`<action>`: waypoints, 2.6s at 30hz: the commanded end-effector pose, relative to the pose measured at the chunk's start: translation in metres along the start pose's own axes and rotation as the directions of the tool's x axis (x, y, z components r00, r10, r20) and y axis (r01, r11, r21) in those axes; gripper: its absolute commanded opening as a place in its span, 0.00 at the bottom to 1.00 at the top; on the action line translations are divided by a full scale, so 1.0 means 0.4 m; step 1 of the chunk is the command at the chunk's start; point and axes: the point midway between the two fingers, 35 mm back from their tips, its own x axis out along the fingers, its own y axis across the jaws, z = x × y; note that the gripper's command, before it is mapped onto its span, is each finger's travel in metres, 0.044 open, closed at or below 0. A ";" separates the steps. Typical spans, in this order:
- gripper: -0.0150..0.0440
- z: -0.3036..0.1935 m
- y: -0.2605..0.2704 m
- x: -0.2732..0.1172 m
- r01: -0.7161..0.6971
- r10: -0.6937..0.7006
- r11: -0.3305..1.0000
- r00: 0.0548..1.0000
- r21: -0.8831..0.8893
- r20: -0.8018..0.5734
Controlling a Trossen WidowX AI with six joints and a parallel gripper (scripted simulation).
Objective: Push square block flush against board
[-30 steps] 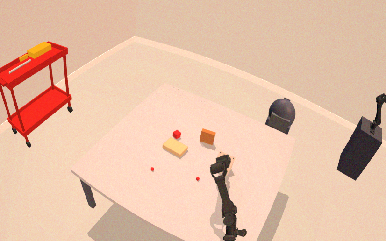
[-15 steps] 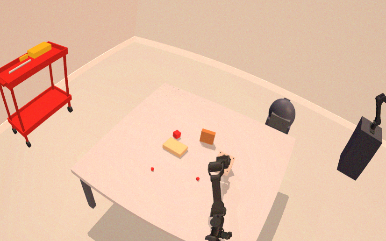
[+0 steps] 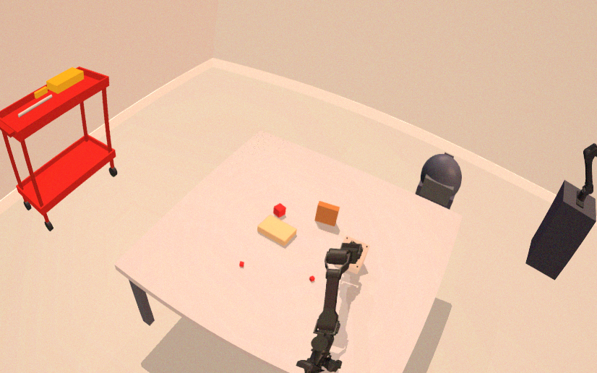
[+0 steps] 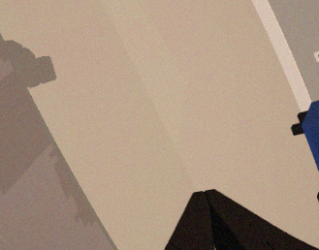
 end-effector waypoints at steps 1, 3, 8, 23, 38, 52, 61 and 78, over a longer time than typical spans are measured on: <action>0.25 -0.058 -0.028 -0.006 0.013 -0.011 0.999 0.999 0.035 -0.041; 0.25 -0.086 -0.037 -0.007 0.017 -0.014 0.999 0.998 0.050 -0.063; 0.25 -0.157 -0.059 -0.013 0.031 -0.021 0.996 0.993 0.088 -0.118; 0.25 -0.372 -0.109 -0.051 0.086 -0.030 0.979 0.958 0.187 -0.285; 0.25 -0.603 -0.130 -0.120 0.148 -0.009 0.953 0.886 0.265 -0.464; 0.25 -0.841 -0.128 -0.238 0.216 0.034 0.928 0.761 0.303 -0.647; 0.25 -0.996 -0.114 -0.346 0.270 0.075 0.910 0.639 0.314 -0.765; 0.25 -1.275 -0.012 -0.615 0.429 0.229 0.820 0.360 0.378 -0.905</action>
